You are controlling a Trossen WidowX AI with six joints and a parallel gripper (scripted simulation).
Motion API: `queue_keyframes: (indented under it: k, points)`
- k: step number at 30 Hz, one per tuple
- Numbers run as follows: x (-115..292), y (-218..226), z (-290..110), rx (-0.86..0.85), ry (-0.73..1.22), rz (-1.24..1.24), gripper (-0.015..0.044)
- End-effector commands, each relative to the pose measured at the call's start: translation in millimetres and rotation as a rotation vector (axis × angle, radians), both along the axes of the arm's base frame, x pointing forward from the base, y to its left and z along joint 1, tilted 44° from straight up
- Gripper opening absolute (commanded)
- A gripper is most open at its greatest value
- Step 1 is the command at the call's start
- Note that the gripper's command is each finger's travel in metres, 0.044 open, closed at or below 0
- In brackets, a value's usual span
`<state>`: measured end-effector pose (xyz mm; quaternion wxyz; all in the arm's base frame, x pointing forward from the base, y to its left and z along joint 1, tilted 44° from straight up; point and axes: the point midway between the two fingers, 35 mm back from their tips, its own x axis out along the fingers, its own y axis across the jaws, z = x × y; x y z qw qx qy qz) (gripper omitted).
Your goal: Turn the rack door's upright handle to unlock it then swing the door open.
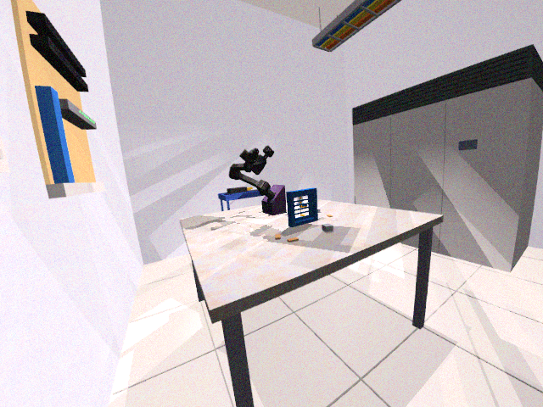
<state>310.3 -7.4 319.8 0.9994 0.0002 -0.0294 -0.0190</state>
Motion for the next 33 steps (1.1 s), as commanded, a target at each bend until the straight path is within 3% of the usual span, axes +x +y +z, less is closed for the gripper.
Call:
queue_keyframes:
  k: [1,5,33]
  points:
    - [0.6,0.1,-0.7,0.002,0.004,0.000,0.0374]
    - [12.3,1.4,-14.6,0.031,0.093,-0.009,0.0286]
    - [58.0,20.8,-139.5,0.119,0.806,-0.186,0.0286]
